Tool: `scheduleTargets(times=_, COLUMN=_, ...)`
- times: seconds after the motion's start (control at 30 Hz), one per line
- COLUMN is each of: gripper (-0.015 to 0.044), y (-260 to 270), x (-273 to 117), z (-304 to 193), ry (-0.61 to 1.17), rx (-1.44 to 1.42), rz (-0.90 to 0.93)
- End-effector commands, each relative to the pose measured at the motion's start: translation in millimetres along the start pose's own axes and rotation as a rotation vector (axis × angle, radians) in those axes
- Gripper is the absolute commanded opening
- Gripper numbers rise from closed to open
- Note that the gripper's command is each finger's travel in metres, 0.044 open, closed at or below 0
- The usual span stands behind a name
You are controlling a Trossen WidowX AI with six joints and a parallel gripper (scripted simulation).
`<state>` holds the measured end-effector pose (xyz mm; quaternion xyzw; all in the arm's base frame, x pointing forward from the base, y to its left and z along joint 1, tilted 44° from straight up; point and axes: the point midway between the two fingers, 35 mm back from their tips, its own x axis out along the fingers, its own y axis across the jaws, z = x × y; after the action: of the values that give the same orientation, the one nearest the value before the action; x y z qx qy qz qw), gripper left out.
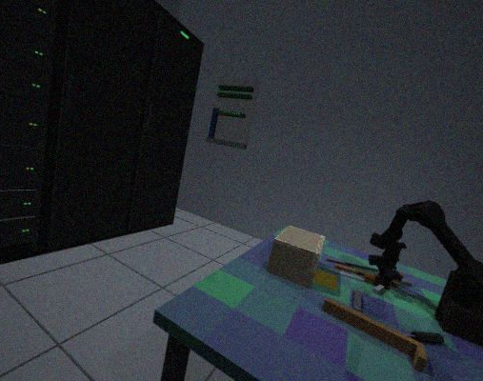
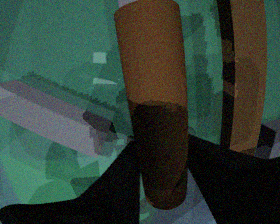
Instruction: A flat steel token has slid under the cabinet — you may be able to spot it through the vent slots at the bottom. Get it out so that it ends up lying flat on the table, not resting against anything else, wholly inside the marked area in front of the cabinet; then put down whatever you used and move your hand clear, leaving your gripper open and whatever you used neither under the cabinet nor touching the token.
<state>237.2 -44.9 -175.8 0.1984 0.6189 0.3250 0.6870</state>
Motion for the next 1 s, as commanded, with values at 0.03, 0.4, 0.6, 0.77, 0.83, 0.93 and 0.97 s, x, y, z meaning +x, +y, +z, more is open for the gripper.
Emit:
scheduleTargets(times=0.03, gripper=0.0000, y=-7, x=-3, z=-2, ry=-0.002, rx=0.001, rz=-0.004)
scheduleTargets(times=0.4, gripper=0.0000, y=-4, x=-3, z=-14, ry=-0.001, rx=0.001, rz=-0.004)
scheduleTargets(times=0.6, gripper=0.0079, y=-3, x=-1, z=-16, ry=0.003, rx=0.006, rz=0.000)
scheduleTargets(times=0.77, gripper=0.0200, y=-3, x=-1, z=-16, ry=0.003, rx=0.006, rz=0.000)
scheduleTargets(times=0.83, gripper=0.0200, y=-3, x=-1, z=-16, ry=0.002, rx=0.006, rz=0.000)
scheduleTargets(times=0.93, gripper=0.0253, y=-3, x=-1, z=-16, ry=0.000, rx=0.006, rz=-0.002)
scheduleTargets(times=0.97, gripper=0.0270, y=-3, x=-1, z=-16, ry=-0.001, rx=0.006, rz=-0.003)
